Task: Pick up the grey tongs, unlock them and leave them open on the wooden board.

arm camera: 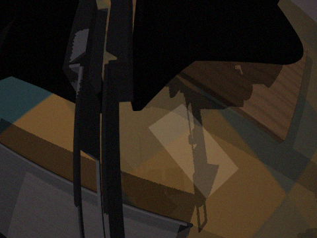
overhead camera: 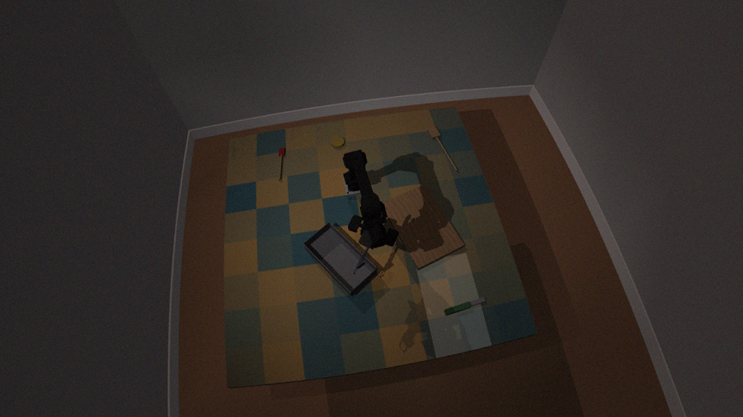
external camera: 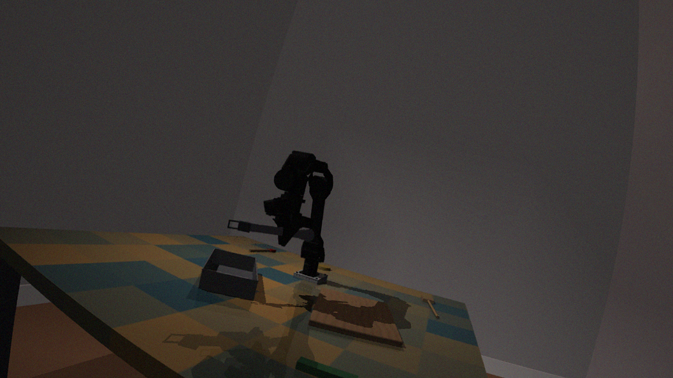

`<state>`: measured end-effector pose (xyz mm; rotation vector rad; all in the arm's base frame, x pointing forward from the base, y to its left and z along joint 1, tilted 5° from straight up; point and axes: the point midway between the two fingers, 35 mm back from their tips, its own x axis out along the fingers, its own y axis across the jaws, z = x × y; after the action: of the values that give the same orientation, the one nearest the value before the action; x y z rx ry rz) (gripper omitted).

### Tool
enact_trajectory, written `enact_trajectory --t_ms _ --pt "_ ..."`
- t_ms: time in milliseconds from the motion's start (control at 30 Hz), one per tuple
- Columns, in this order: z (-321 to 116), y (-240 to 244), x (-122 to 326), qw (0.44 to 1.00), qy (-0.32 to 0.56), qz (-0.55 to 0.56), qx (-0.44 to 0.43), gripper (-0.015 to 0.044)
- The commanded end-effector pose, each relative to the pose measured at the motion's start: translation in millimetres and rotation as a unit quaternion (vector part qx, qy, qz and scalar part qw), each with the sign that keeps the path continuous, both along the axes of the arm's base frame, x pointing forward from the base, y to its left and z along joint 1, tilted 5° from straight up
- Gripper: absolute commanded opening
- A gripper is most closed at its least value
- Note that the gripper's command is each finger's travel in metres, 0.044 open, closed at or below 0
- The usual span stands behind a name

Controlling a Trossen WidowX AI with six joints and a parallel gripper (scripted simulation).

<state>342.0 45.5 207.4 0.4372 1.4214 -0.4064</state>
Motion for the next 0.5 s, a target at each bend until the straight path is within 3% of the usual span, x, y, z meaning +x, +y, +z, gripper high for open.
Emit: enact_trajectory --t_ms 0,467 --pt "2 18 -2 0.999 -0.002 0.033 -0.005 -0.0150" --pt "1 66 -13 0.993 -0.001 0.120 -0.011 -0.0150"
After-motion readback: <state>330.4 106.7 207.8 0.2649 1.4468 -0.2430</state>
